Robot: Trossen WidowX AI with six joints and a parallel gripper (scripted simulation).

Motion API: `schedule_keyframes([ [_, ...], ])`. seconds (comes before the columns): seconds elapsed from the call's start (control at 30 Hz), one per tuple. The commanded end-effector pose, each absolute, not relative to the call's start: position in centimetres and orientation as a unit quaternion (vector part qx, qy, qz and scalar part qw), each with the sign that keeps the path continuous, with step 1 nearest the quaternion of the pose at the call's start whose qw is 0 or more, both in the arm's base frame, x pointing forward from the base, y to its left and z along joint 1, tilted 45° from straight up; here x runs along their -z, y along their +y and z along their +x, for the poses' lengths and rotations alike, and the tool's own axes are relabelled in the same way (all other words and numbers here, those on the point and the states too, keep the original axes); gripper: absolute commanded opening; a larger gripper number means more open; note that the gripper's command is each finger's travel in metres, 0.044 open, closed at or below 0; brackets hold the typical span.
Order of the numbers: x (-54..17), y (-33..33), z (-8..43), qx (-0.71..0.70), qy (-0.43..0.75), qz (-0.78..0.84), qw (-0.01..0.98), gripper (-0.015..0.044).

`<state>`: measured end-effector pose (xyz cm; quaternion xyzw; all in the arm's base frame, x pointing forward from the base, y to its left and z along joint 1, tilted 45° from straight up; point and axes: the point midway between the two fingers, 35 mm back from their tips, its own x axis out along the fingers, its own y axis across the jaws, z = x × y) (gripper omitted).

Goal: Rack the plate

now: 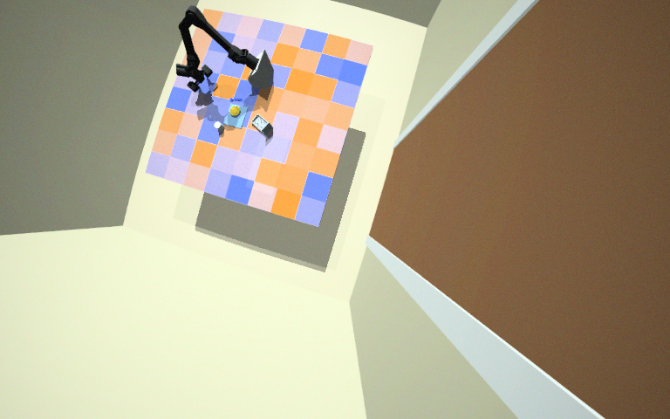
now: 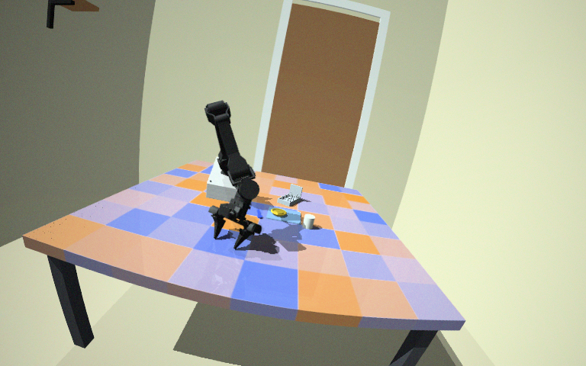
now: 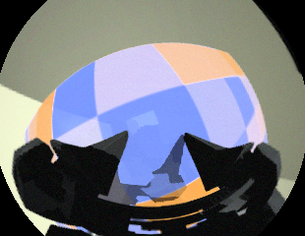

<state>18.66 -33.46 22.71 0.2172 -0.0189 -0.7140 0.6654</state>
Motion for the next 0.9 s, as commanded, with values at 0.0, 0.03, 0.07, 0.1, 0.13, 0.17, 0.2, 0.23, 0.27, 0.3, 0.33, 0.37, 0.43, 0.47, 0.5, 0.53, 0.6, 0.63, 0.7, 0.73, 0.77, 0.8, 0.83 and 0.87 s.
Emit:
schedule_keyframes([
  [0.0, -21.8, -32.4, 20.4, 0.698, 0.023, 0.207, 0.685, 0.04],
  [0.03, -21.5, -32.1, 20.8, 0.694, 0.034, 0.203, 0.69, 0.04],
  [0.07, -21.1, -31.7, 21.3, 0.688, 0.047, 0.199, 0.696, 0.04],
  [0.1, -20.8, -31.3, 21.8, 0.682, 0.059, 0.195, 0.702, 0.04],
  [0.13, -20.5, -30.9, 22.3, 0.677, 0.072, 0.191, 0.707, 0.04],
  [0.17, -20.1, -30.5, 22.7, 0.671, 0.085, 0.187, 0.713, 0.04],
  [0.2, -19.8, -30.1, 23.2, 0.664, 0.098, 0.182, 0.718, 0.04],
  [0.23, -19.5, -29.7, 23.6, 0.658, 0.11, 0.177, 0.724, 0.04],
  [0.27, -19.1, -29.3, 24.1, 0.651, 0.123, 0.172, 0.729, 0.04],
  [0.3, -18.8, -28.8, 24.5, 0.645, 0.135, 0.167, 0.734, 0.04],
  [0.33, -18.5, -28.4, 24.8, 0.639, 0.147, 0.162, 0.738, 0.04],
  [0.37, -18.1, -28.0, 25.2, 0.633, 0.16, 0.156, 0.741, 0.04],
  [0.43, -17.4, -27.1, 25.9, 0.62, 0.185, 0.144, 0.749, 0.04],
  [0.47, -17.1, -26.7, 26.2, 0.613, 0.197, 0.137, 0.752, 0.04],
  [0.5, -16.8, -26.2, 26.5, 0.607, 0.209, 0.131, 0.755, 0.04],
  [0.53, -16.4, -25.8, 26.8, 0.601, 0.221, 0.124, 0.758, 0.04],
  [0.6, -15.8, -24.9, 27.3, 0.589, 0.245, 0.11, 0.762, 0.04],
  [0.63, -15.5, -24.4, 27.6, 0.581, 0.256, 0.104, 0.765, 0.04],
  [0.7, -14.9, -23.5, 28.1, 0.566, 0.276, 0.09, 0.771, 0.04],
  [0.73, -14.7, -23.0, 28.4, 0.559, 0.286, 0.084, 0.774, 0.04],
  [0.77, -14.4, -22.5, 28.6, 0.552, 0.296, 0.076, 0.776, 0.04],
  [0.8, -14.1, -22.1, 28.8, 0.544, 0.306, 0.069, 0.778, 0.04],
  [0.83, -13.8, -21.6, 29.0, 0.537, 0.316, 0.062, 0.78, 0.04],
  [0.87, -13.5, -21.1, 29.2, 0.53, 0.326, 0.054, 0.781, 0.04],
])
